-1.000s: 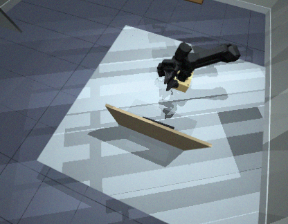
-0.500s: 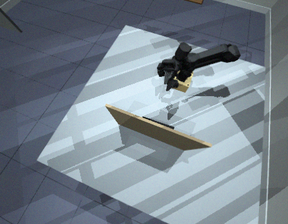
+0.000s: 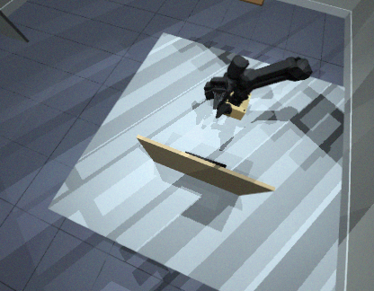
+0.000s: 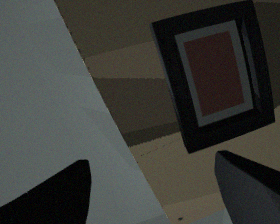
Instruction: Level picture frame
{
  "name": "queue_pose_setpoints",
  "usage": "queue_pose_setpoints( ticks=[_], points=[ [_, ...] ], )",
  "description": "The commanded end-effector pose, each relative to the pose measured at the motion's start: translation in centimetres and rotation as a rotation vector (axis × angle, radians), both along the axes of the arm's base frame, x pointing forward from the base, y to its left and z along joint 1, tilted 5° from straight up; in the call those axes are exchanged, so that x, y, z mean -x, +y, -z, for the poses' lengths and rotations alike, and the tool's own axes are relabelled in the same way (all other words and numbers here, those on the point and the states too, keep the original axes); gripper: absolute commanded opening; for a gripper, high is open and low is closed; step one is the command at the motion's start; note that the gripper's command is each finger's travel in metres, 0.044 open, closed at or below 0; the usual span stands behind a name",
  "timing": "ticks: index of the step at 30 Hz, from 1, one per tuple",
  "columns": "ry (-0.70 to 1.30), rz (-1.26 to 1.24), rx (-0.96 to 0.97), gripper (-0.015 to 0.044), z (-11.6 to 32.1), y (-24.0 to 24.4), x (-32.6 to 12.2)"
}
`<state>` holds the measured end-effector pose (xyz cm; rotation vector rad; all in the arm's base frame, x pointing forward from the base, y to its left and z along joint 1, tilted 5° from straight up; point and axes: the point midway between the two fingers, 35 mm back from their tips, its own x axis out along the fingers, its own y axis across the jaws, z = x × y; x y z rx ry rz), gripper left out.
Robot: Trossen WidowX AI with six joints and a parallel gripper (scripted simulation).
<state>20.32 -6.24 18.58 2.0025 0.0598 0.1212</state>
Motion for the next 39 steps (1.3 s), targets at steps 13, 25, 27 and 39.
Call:
queue_pose_setpoints(
  ticks=[13, 25, 27, 39],
  points=[
    [-0.007, -0.007, 0.15, 0.026, 1.5, 1.7, -5.2],
    [0.003, -0.013, 0.232, 0.026, 2.9, 3.6, -7.2],
    [0.003, -0.013, 0.232, 0.026, 2.9, 3.6, -7.2],
    [-0.013, -0.004, 0.238, 0.026, 2.1, 3.7, -10.2]
  ],
)
